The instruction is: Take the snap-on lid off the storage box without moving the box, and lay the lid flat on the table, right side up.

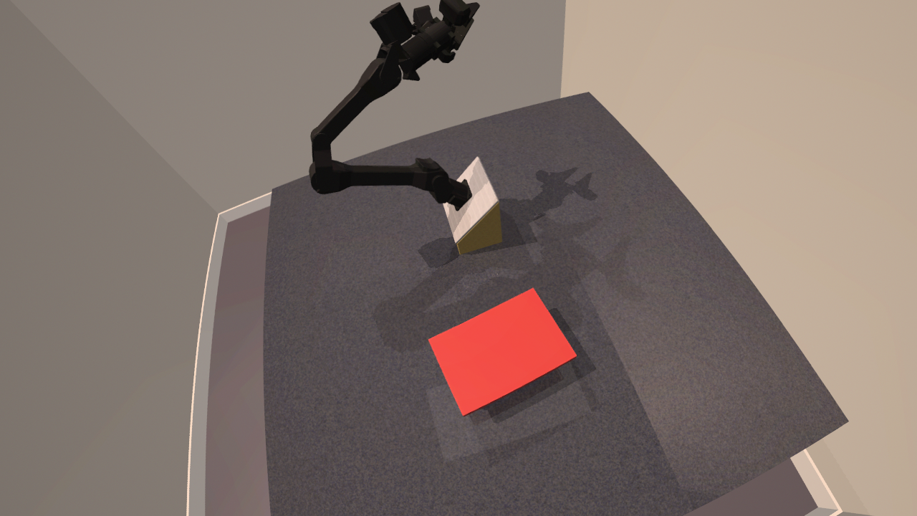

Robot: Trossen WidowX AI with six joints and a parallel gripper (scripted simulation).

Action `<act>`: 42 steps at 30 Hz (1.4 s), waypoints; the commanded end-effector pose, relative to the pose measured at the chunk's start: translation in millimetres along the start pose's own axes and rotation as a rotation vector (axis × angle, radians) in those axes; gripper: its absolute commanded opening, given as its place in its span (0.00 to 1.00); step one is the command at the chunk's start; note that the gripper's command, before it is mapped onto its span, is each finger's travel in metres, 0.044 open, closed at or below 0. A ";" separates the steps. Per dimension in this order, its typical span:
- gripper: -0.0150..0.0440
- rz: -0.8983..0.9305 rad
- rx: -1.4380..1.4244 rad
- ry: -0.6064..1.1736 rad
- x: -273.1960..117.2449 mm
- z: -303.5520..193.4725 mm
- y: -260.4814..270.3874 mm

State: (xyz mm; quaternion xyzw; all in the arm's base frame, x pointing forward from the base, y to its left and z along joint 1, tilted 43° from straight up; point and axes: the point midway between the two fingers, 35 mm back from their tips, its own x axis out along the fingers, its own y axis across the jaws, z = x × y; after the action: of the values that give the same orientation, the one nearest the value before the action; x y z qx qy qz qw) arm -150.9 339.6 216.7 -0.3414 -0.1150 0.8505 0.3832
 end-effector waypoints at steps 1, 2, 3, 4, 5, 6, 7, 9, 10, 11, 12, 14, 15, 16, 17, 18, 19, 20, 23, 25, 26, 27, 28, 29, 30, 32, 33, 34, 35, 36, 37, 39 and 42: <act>0.65 -0.078 0.130 0.073 -5.6 -27.0 -19.8; 0.65 -0.115 0.189 0.102 -8.7 -38.3 -28.4; 0.65 -0.162 0.262 0.135 -13.1 -52.2 -38.3; 0.65 -0.211 0.334 0.166 -18.2 -66.2 -47.8; 0.65 -0.262 0.406 0.195 -24.0 -80.2 -56.6; 0.65 -0.314 0.477 0.222 -30.5 -94.2 -64.9; 0.65 -0.367 0.549 0.247 -37.6 -108.1 -72.6; 0.65 -0.479 0.689 0.291 -53.6 -135.8 -86.0; 0.65 -0.488 0.701 0.294 -55.0 -137.9 -86.9; 0.65 -0.515 0.734 0.303 -59.2 -144.3 -89.5; 0.65 -0.562 0.790 0.316 -66.4 -154.8 -93.6; 0.65 -0.680 0.924 0.343 -85.3 -180.2 -101.8; 0.65 -0.741 0.989 0.353 -95.4 -192.6 -105.0; 0.65 -0.804 1.054 0.361 -105.9 -204.7 -107.4; 0.65 -0.868 1.117 0.367 -116.7 -216.5 -109.2; 0.65 -0.934 1.179 0.370 -127.8 -228.1 -110.4; 0.65 -1.001 1.240 0.372 -139.1 -239.3 -110.8; 0.65 -1.013 1.250 0.372 -141.2 -241.3 -110.8; 0.65 -1.193 1.393 0.370 -171.8 -269.0 -108.9; 0.65 -1.355 1.507 0.356 -199.0 -290.6 -103.7; 0.65 -1.439 1.559 0.345 -212.7 -300.6 -99.8; 0.65 -1.525 1.609 0.331 -226.4 -310.0 -95.2; 0.65 -1.612 1.655 0.314 -240.2 -318.7 -89.8; 0.65 -1.701 1.697 0.294 -253.9 -326.9 -83.7; 0.65 -1.717 1.705 0.290 -256.2 -328.2 -82.5; 0.65 -1.845 1.757 0.255 -275.2 -338.4 -72.6; 0.65 -1.944 1.791 0.225 -289.2 -345.1 -64.2; 0.65 -2.044 1.819 0.192 -303.0 -351.1 -55.2; 0.65 -2.146 1.842 0.154 -316.4 -356.4 -45.5; 0.65 -2.249 1.858 0.113 -329.5 -360.8 -35.2; 0.65 -2.354 1.868 0.068 -342.1 -364.5 -24.3; 0.65 -2.548 1.866 -0.025 -364.1 -369.3 -3.1; 0.65 -2.619 1.859 -0.062 -371.6 -370.4 5.0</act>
State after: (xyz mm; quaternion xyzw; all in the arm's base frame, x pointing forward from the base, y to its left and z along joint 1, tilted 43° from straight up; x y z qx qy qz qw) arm 270.7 61.6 124.5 0.3118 0.2400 -0.2228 0.8919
